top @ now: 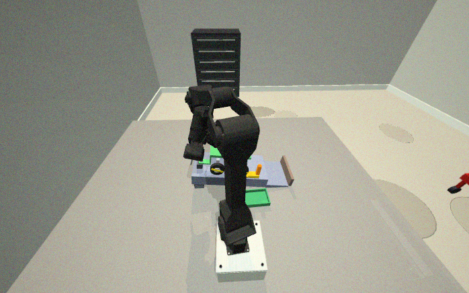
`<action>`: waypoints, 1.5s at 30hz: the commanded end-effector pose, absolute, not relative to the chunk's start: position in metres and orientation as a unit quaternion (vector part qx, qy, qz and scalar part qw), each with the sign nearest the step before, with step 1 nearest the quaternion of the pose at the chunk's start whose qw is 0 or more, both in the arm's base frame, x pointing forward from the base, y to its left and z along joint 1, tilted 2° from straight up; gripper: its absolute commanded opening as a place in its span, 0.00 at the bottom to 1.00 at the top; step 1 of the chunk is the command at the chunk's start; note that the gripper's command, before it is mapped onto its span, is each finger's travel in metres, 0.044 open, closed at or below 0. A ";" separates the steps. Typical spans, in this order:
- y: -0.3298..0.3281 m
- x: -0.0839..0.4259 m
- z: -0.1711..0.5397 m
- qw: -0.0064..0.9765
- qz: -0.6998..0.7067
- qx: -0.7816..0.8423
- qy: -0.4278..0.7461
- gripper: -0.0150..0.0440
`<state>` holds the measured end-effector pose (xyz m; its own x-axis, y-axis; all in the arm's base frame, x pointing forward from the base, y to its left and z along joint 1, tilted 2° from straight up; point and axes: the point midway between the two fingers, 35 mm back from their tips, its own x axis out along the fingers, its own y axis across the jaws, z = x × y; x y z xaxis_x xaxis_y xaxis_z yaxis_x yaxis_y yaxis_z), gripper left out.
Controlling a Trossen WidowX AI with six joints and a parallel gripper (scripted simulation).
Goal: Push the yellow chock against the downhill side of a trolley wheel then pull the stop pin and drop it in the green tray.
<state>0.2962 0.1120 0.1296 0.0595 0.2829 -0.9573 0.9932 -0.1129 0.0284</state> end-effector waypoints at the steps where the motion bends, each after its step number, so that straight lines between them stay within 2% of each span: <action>1: 0.113 0.285 0.129 0.407 -0.438 0.606 0.525 0.25; 11: 0.119 0.248 0.127 0.406 -0.438 0.605 0.526 0.25; 17: 0.116 0.245 0.127 0.406 -0.439 0.605 0.526 0.25; 45: 0.010 0.237 0.108 0.408 -0.441 0.603 0.524 0.25</action>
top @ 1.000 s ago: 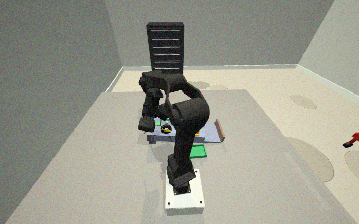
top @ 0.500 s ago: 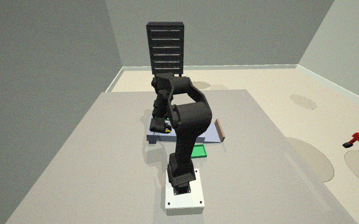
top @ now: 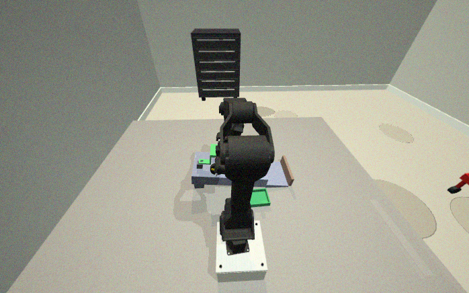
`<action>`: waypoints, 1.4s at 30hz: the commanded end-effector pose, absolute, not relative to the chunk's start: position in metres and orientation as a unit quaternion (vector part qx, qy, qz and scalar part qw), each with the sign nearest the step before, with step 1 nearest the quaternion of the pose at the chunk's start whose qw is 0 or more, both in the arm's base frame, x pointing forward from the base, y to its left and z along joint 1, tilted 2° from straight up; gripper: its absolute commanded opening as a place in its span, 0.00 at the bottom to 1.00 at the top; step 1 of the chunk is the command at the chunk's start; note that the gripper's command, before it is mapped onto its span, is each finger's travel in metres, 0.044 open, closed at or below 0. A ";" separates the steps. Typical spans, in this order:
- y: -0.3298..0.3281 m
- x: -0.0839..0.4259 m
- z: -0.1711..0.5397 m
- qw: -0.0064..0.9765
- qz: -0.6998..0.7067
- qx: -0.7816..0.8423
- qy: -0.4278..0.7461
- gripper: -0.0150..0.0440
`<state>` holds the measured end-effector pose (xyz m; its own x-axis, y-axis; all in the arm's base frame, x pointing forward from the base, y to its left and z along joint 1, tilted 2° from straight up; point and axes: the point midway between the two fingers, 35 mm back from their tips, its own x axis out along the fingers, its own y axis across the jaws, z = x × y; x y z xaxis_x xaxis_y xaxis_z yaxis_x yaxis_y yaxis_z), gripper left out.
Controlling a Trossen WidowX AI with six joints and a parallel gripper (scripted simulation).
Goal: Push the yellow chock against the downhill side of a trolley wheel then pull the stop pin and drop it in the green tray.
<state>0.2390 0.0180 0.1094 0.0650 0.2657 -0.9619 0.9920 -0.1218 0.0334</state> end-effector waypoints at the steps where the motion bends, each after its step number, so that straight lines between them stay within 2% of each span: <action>1: 0.006 0.237 0.107 0.409 -0.441 0.603 0.524 0.25; 33: -0.118 0.218 0.088 0.411 -0.445 0.601 0.522 0.25; 42: -0.120 0.217 0.087 0.388 -0.474 0.617 0.494 0.25</action>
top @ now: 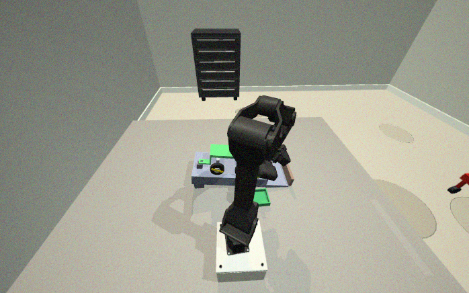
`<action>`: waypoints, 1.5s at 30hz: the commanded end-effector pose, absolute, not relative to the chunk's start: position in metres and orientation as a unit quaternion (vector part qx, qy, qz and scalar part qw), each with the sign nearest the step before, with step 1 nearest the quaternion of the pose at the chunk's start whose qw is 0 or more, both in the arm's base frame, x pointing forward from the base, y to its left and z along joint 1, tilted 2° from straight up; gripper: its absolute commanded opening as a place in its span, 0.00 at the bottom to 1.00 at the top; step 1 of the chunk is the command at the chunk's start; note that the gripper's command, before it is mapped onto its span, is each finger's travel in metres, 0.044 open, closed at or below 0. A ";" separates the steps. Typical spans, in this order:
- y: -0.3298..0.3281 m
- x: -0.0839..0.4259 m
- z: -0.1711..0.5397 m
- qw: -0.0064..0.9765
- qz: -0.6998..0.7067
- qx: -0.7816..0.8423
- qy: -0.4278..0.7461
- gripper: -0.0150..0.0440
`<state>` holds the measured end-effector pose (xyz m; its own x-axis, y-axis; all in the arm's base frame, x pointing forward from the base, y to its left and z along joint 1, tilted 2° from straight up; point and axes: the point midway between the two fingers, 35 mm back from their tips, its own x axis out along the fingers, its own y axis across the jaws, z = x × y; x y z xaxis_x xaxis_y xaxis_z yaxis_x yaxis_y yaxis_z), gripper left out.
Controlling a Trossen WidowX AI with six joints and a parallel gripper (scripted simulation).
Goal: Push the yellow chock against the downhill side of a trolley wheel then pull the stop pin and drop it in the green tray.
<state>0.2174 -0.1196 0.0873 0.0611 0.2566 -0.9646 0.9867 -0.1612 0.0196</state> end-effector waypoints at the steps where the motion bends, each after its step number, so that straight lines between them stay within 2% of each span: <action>1: -0.120 0.217 0.087 0.381 -0.483 0.622 0.485 0.25; 25: -0.114 0.217 0.087 0.189 -0.645 0.700 0.242 0.25; 45: -0.111 0.218 0.089 0.018 -0.694 0.720 0.004 0.25</action>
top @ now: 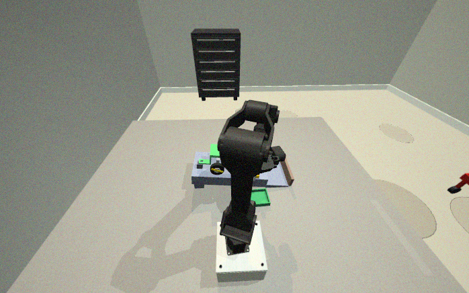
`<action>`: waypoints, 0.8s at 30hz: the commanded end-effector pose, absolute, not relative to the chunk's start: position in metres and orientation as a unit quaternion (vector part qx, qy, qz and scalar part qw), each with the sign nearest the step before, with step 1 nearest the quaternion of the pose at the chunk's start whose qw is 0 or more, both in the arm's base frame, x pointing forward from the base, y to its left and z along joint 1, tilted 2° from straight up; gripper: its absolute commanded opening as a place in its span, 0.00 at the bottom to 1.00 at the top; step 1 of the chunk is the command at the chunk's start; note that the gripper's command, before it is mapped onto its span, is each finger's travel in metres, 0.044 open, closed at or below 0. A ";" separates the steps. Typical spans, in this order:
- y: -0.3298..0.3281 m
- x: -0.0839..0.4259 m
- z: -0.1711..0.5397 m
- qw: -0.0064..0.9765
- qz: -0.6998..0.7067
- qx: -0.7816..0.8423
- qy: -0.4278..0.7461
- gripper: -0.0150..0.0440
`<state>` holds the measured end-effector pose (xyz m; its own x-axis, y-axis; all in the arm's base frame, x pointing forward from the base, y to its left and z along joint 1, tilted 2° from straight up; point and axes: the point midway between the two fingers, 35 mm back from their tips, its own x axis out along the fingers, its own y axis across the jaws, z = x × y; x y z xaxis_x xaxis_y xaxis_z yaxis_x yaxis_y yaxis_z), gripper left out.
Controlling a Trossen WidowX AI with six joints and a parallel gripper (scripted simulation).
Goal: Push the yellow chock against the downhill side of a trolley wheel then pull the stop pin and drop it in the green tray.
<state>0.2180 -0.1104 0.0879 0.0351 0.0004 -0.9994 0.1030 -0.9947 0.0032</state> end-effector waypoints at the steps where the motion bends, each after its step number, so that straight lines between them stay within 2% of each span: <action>1: -0.111 0.218 0.089 0.014 -0.694 0.720 -0.002 0.25; 24: -0.107 0.193 0.061 -0.028 -0.699 0.715 -0.012 0.25</action>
